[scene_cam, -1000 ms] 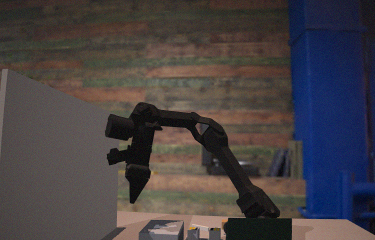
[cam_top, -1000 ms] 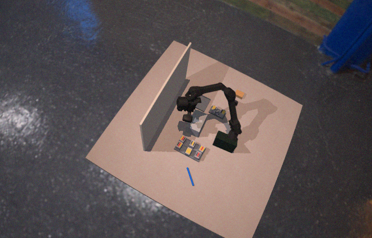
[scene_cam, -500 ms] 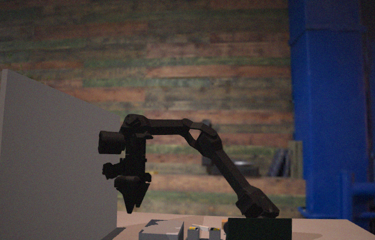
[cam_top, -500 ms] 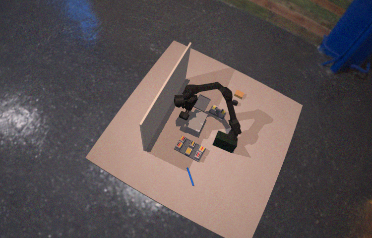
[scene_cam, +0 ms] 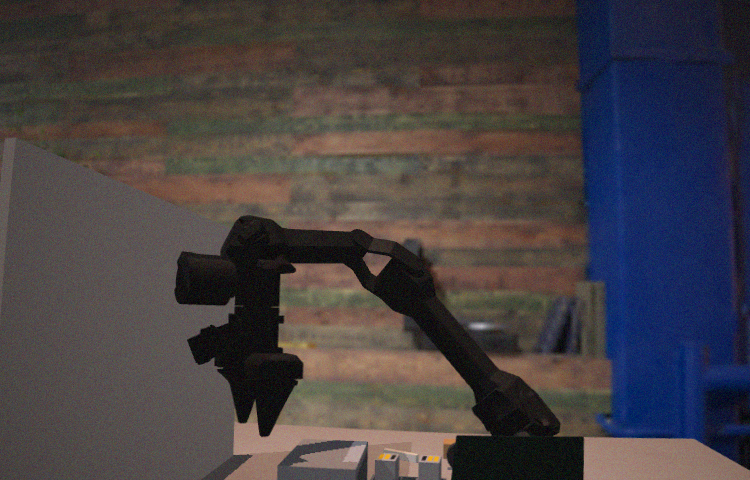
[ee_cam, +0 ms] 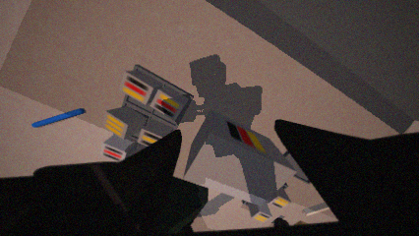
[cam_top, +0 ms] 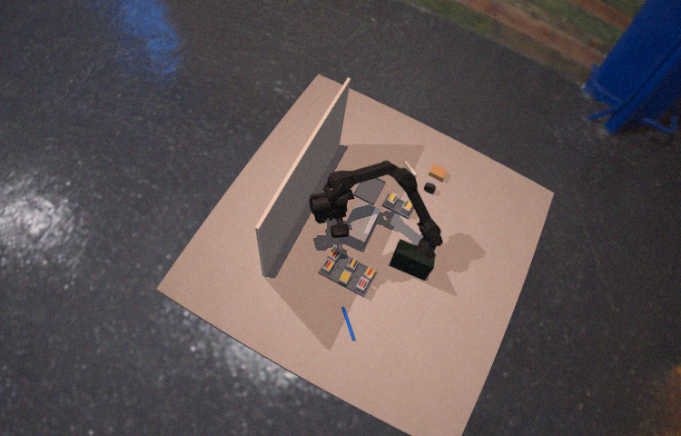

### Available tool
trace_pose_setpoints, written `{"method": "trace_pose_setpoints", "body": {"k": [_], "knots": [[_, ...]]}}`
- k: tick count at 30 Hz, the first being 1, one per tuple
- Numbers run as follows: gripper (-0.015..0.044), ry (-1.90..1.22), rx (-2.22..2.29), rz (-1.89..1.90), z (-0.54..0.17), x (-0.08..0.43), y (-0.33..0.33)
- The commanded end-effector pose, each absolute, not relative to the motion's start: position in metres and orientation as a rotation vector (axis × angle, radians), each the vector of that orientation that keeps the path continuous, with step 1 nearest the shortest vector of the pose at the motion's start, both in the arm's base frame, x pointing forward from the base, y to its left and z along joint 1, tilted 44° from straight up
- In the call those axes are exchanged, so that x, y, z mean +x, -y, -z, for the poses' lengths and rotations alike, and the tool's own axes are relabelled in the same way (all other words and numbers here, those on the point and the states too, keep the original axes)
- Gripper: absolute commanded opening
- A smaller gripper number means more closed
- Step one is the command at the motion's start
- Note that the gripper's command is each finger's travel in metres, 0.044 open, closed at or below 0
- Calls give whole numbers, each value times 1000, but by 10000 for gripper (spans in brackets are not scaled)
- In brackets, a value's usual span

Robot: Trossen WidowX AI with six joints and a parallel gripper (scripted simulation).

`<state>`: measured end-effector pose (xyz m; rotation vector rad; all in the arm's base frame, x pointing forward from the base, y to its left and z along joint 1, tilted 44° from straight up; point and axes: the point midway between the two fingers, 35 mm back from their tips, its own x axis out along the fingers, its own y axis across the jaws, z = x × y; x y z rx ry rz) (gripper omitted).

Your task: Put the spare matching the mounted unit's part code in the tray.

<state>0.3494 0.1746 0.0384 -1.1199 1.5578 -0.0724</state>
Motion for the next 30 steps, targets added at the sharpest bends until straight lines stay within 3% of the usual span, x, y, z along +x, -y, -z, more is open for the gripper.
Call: {"method": "trace_pose_setpoints", "body": {"k": [1,6,14,20,30], "knots": [[440,-1619,-1478,-316,9,328,-222],[440,-1622,-1765,-654,48,305,-254],[440,-1621,-1783,-677,51,303,-256],[300,-1621,-1783,-676,76,306,-237],[300,-1621,-1783,-675,84,307,-231]]}}
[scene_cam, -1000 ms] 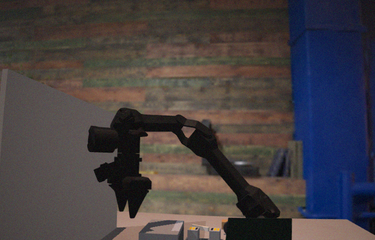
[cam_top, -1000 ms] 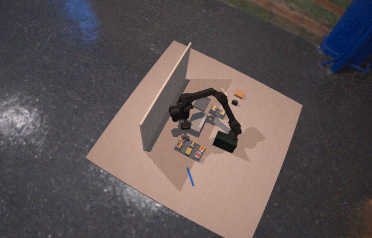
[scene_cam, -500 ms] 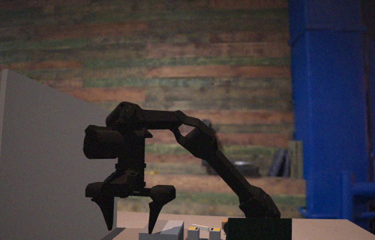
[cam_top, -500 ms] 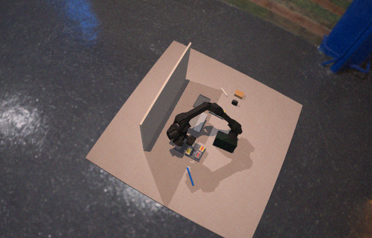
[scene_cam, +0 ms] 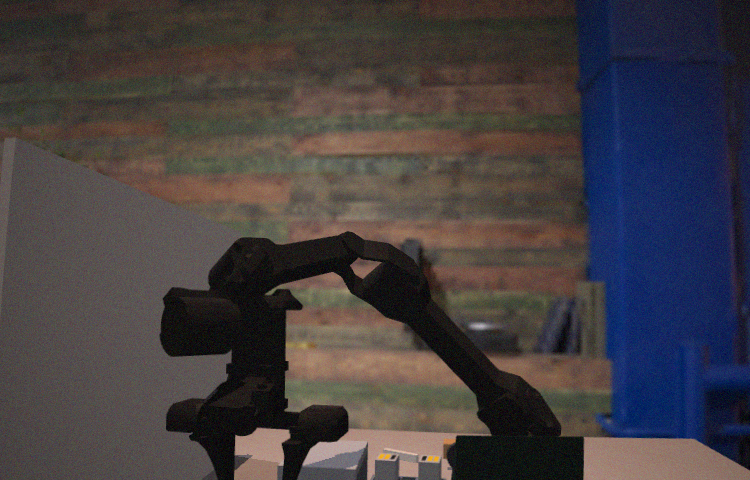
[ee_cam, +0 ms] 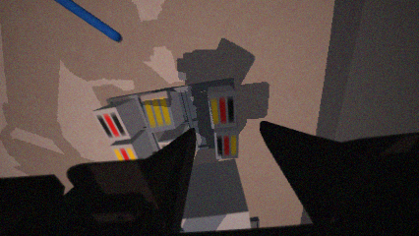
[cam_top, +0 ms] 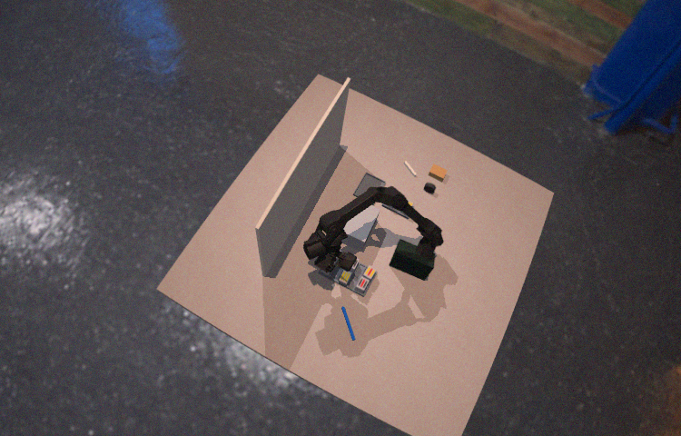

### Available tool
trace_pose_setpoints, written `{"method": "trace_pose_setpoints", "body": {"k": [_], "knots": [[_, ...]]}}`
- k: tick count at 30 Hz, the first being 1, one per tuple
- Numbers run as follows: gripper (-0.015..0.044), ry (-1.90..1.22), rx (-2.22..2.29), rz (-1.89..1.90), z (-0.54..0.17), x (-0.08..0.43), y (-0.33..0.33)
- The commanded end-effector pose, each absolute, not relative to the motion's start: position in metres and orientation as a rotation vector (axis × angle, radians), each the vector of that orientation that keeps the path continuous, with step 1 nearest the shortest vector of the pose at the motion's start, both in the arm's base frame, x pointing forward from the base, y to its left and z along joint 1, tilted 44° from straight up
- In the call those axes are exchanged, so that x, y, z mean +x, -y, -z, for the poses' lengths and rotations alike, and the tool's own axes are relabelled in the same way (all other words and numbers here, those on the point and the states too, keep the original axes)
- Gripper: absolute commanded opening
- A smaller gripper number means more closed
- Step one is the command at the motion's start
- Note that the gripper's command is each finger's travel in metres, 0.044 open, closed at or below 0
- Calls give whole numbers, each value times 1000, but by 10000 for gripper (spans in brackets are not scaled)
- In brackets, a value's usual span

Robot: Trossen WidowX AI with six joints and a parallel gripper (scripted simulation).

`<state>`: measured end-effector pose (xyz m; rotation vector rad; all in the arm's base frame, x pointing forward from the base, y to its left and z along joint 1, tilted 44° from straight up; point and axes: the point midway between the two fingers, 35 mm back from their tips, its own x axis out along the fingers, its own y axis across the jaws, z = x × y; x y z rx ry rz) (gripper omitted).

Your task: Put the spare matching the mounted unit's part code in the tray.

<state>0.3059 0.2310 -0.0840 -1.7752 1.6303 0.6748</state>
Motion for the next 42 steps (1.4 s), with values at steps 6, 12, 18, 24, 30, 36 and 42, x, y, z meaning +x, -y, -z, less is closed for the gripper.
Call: {"method": "trace_pose_setpoints", "body": {"k": [6,12,18,24,30,36,42], "knots": [[300,-1620,-1783,-675,91,309,-225],[300,-1620,-1783,-675,98,310,-219],[300,-1620,-1784,-675,106,312,-213],[300,-1620,-1784,-674,113,313,-206],[300,-1620,-1784,-674,121,314,-200],[300,-1620,-1784,-673,128,315,-193],[300,-1621,-1785,-672,135,315,-186]]}}
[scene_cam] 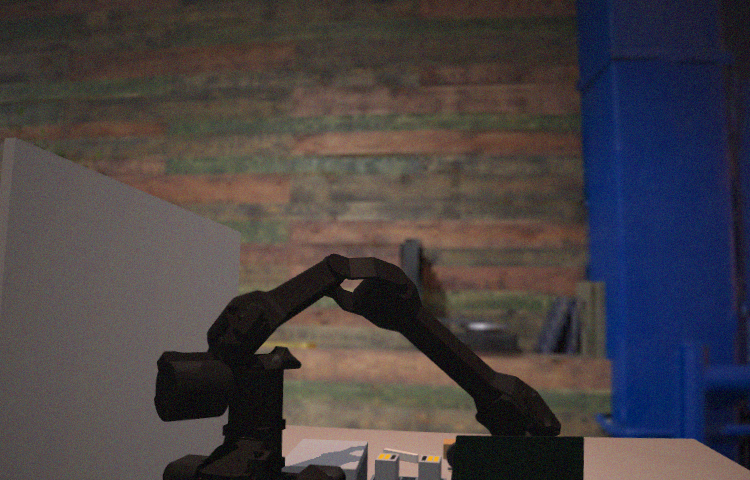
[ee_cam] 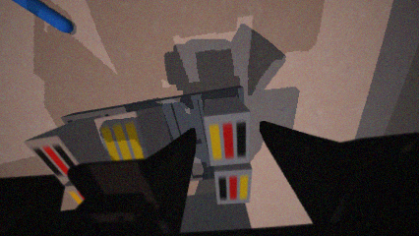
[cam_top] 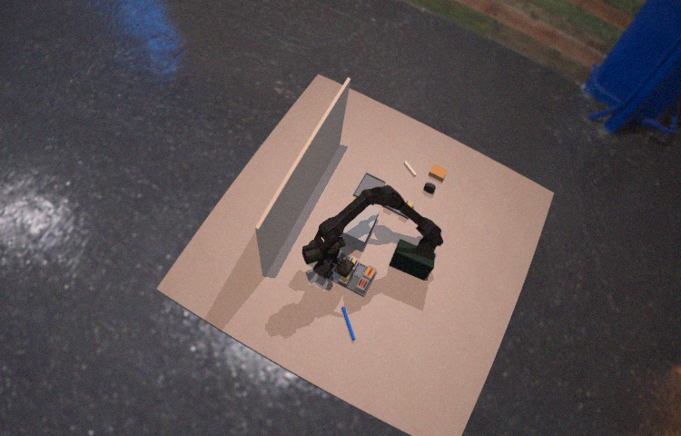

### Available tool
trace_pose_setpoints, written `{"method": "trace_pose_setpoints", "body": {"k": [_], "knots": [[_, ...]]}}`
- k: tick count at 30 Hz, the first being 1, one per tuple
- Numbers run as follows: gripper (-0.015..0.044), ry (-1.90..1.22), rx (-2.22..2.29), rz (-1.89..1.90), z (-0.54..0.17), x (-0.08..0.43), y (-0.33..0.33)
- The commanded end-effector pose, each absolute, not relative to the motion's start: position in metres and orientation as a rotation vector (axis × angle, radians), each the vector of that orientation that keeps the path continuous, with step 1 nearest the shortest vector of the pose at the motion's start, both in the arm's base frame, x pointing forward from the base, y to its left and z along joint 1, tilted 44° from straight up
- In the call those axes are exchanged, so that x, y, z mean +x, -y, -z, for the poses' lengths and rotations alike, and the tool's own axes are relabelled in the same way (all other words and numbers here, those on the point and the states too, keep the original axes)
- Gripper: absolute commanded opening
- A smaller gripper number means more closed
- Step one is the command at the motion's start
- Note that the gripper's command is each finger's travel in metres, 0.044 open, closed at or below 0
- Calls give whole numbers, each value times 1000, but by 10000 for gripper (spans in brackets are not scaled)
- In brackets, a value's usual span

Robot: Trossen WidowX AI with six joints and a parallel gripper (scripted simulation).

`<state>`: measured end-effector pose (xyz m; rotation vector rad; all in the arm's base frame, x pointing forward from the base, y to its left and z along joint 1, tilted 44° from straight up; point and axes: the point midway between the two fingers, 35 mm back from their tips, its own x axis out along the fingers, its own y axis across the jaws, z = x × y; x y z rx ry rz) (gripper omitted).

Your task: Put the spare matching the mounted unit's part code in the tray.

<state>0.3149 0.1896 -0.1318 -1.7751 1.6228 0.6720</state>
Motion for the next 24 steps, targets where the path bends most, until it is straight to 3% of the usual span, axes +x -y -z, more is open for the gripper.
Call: {"method": "trace_pose_setpoints", "body": {"k": [1,10,15,22,24], "knots": [[300,-1621,-1785,-672,136,315,-185],[300,-1621,-1785,-671,142,315,-179],[169,-1626,-1776,-671,141,315,-179],[122,-1626,-1776,-671,141,315,-179],[70,-1626,-1776,-671,141,315,-179]]}}
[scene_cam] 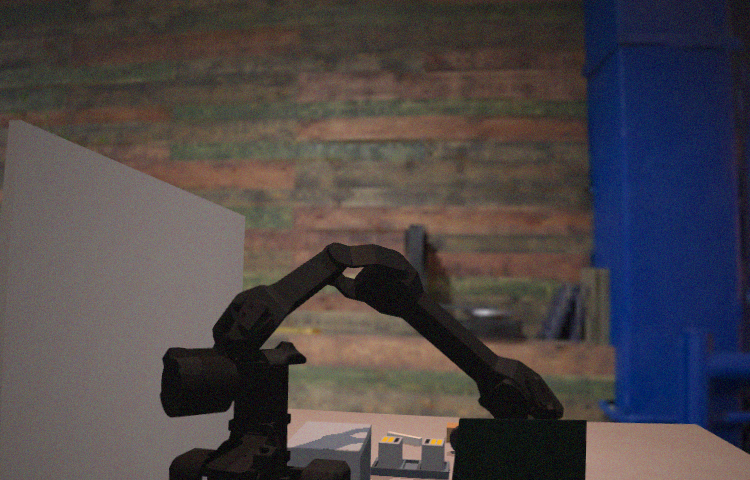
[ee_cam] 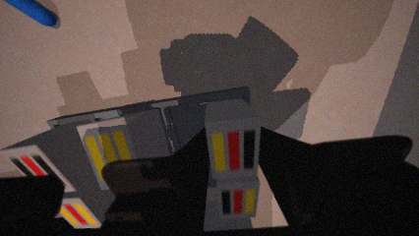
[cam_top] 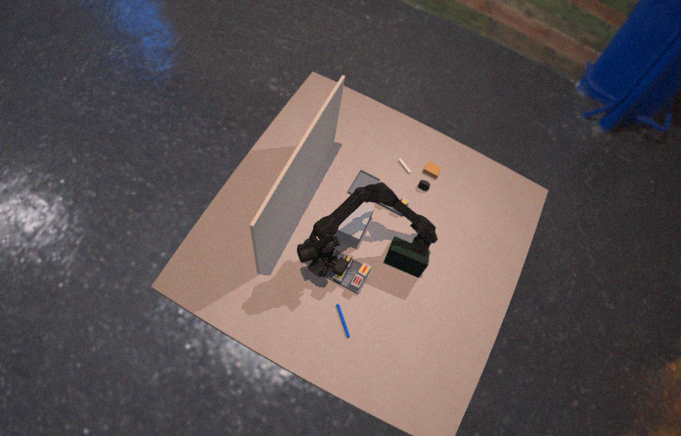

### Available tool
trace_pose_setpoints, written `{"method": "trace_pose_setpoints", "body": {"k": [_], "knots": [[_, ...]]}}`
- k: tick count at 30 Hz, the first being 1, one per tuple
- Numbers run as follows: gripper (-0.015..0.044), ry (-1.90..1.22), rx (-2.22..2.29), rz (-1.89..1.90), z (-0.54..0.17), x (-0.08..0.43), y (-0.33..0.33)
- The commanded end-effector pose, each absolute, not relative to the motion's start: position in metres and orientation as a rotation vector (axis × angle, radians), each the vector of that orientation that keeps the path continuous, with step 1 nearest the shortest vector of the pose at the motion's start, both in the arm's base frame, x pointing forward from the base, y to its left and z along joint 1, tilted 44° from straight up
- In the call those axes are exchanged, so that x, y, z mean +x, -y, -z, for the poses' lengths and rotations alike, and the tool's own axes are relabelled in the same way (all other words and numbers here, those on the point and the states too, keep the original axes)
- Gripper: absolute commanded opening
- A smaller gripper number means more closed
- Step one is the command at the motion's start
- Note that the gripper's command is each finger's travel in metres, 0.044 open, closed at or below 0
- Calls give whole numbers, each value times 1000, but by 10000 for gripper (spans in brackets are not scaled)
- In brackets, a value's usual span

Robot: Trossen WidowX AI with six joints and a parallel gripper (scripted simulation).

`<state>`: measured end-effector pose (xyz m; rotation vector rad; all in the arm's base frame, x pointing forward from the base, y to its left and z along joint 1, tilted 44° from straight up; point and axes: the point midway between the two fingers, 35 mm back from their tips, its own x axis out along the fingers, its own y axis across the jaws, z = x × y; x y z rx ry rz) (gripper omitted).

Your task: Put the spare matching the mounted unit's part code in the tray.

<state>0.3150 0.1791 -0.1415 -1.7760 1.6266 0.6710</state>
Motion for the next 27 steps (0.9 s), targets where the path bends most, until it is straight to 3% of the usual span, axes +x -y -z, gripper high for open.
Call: {"method": "trace_pose_setpoints", "body": {"k": [1,3,27], "knots": [[43,-1626,-1776,-671,141,315,-179],[0,-1626,-1776,-671,141,315,-179],[0,-1621,-1783,-675,84,306,-233]]}}
